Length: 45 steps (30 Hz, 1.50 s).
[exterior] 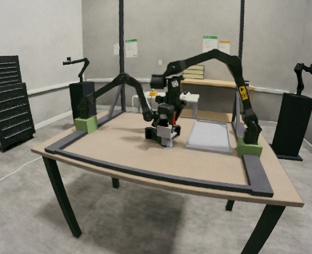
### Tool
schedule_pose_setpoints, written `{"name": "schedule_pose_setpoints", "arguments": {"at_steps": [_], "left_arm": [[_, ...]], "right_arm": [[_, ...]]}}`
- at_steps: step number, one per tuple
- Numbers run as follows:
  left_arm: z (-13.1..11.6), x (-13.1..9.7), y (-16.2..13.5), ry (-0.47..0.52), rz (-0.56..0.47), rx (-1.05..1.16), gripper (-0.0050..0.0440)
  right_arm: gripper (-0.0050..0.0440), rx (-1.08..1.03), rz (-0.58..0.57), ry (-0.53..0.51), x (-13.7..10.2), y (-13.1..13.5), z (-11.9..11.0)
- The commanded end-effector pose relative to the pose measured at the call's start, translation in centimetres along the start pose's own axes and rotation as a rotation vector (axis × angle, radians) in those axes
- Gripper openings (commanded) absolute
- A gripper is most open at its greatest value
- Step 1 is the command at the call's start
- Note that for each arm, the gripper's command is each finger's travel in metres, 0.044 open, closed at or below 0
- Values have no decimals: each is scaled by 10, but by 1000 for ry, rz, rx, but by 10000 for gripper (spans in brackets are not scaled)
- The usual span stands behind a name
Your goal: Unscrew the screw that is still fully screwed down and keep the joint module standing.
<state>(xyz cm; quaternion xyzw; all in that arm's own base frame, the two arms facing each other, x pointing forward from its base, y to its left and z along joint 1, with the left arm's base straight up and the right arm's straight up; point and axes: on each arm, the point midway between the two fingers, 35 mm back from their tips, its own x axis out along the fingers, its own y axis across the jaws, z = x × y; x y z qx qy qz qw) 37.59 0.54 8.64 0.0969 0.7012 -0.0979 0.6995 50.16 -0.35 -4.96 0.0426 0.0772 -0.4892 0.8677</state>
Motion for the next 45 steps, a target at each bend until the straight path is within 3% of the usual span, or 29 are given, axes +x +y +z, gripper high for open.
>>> {"name": "schedule_pose_setpoints", "arguments": {"at_steps": [1, 7, 45], "left_arm": [[4, -8, 0, -28, 10, 195, 250], [4, -8, 0, -23, 10, 369, 250], [4, -9, 0, -6, 31, 1976, 250]], "right_arm": [[245, 36, 3, -11, 1, 6, 15], [245, 36, 3, -11, 1, 6, 15], [245, 36, 3, -11, 1, 6, 15]]}}
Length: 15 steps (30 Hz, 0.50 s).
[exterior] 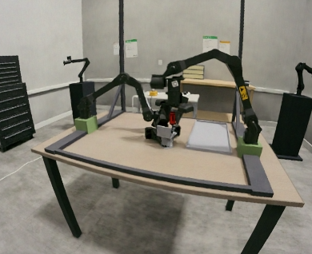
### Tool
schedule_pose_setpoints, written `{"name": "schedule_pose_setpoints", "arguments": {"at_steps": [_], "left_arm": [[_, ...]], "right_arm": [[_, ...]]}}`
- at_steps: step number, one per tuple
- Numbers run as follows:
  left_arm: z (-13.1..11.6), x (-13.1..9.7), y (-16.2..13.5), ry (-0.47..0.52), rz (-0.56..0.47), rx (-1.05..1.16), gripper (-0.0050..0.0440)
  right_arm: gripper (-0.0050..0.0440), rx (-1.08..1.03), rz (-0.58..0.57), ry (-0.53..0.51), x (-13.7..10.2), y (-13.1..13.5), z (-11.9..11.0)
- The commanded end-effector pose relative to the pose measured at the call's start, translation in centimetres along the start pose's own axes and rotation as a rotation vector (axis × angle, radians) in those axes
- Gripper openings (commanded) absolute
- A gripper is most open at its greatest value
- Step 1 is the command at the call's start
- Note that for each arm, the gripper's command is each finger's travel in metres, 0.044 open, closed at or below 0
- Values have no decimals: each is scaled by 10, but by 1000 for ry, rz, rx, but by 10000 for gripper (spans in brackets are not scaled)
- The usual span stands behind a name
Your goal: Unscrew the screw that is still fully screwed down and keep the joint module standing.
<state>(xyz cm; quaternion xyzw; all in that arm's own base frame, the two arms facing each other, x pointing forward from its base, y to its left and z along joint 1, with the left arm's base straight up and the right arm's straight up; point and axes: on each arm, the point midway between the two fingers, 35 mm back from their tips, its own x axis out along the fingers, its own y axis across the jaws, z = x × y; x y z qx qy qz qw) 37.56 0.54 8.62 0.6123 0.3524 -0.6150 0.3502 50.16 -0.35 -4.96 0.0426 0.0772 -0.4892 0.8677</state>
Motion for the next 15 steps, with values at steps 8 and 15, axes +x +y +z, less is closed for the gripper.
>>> {"name": "schedule_pose_setpoints", "arguments": {"at_steps": [8, 15], "left_arm": [[-1, -9, 4, 23, 22, 498, 250], [-1, -9, 4, 23, 18, 664, 250]], "right_arm": [[245, 36, 3, -11, 1, 6, 15], [245, 36, 3, -11, 1, 6, 15]]}}
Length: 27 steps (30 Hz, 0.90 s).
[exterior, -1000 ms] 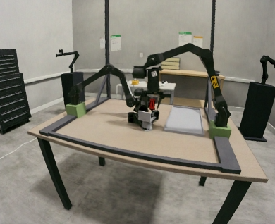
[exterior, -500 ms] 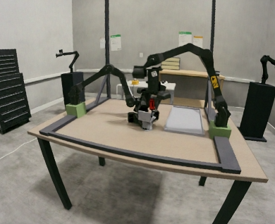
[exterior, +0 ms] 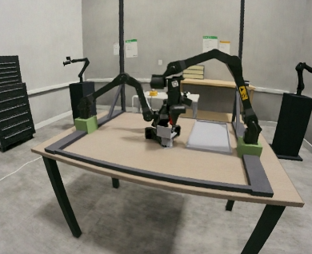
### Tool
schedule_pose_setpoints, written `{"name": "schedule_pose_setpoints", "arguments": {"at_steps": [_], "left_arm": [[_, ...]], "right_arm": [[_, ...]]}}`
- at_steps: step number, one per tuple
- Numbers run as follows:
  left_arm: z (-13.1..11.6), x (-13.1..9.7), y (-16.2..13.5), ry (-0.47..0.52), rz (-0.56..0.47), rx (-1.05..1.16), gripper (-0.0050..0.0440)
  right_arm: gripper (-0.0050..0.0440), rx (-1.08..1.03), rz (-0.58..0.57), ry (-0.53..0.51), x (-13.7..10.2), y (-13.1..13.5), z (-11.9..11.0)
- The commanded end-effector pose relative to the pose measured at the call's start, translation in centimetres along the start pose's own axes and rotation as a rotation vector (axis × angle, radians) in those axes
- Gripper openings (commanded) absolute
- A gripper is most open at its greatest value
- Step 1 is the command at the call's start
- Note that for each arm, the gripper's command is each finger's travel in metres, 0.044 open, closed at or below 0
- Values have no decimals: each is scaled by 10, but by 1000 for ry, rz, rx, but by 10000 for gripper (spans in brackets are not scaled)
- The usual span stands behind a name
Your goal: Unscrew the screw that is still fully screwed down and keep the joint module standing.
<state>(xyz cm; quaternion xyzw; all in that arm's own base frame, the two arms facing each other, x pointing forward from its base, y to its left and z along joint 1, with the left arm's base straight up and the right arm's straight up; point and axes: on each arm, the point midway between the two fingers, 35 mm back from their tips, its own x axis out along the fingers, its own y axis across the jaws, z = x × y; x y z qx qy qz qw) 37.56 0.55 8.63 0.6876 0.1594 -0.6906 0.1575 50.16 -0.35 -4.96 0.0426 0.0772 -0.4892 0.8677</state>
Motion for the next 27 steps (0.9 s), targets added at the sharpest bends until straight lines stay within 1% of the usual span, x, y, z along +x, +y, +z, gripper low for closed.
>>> {"name": "schedule_pose_setpoints", "arguments": {"at_steps": [1, 10, 27], "left_arm": [[-3, -9, 3, 26, 11, 89, 250], [-3, -9, 3, 27, 9, 203, 250], [-3, -11, 2, 32, 12, 197, 250]], "right_arm": [[245, 36, 3, -11, 1, 6, 15], [245, 36, 3, -11, 1, 6, 15], [245, 36, 3, -11, 1, 6, 15]]}}
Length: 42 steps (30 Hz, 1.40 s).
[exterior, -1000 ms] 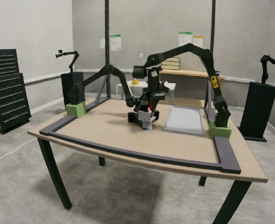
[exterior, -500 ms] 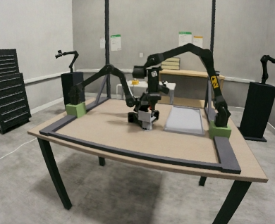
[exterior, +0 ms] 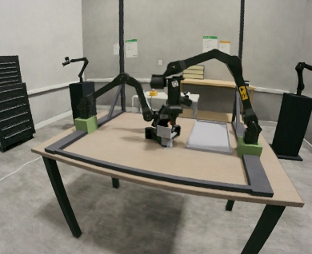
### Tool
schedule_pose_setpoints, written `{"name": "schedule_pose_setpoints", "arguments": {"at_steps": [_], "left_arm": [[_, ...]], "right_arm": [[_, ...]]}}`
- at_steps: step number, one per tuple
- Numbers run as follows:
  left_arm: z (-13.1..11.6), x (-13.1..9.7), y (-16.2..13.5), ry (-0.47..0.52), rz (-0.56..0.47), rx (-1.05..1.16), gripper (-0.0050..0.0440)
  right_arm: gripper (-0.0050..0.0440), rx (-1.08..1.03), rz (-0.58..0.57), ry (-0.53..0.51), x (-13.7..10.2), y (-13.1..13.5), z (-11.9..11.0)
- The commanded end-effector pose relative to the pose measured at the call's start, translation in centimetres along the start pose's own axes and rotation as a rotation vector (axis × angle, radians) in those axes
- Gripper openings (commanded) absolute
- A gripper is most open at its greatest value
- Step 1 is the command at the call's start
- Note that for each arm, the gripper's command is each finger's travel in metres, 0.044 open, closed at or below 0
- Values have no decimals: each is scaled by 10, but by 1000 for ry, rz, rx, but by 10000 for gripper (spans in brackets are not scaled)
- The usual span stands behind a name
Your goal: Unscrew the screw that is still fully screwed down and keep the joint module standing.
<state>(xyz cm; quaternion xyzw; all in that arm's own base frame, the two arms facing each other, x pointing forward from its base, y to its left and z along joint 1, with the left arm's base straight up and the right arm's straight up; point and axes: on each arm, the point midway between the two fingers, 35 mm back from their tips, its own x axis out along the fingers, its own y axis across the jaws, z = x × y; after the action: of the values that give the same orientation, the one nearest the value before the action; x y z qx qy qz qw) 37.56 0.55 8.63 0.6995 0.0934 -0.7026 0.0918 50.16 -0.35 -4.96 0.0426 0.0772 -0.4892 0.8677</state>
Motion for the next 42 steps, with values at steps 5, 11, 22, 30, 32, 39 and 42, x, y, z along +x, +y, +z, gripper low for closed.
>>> {"name": "schedule_pose_setpoints", "arguments": {"at_steps": [5, 11, 22, 30, 32, 39, 42], "left_arm": [[-3, -11, 2, 33, 8, 8, 250], [-5, -10, 3, 31, 7, 11, 250], [-4, -12, 2, 33, 8, 8, 250], [-6, -13, 3, 32, 8, 11, 250], [-4, -14, 2, 33, 8, 8, 250], [-4, -14, 2, 33, 8, 8, 250], [-4, -14, 2, 33, 8, 8, 130]], "right_arm": [[245, 36, 3, -11, 1, 6, 15], [245, 36, 3, -11, 1, 6, 15], [245, 36, 3, -11, 1, 6, 15], [245, 36, 3, -11, 1, 6, 15], [245, 36, 3, -11, 1, 6, 15], [245, 36, 3, -11, 1, 6, 15], [245, 36, 3, -11, 1, 6, 15]]}}
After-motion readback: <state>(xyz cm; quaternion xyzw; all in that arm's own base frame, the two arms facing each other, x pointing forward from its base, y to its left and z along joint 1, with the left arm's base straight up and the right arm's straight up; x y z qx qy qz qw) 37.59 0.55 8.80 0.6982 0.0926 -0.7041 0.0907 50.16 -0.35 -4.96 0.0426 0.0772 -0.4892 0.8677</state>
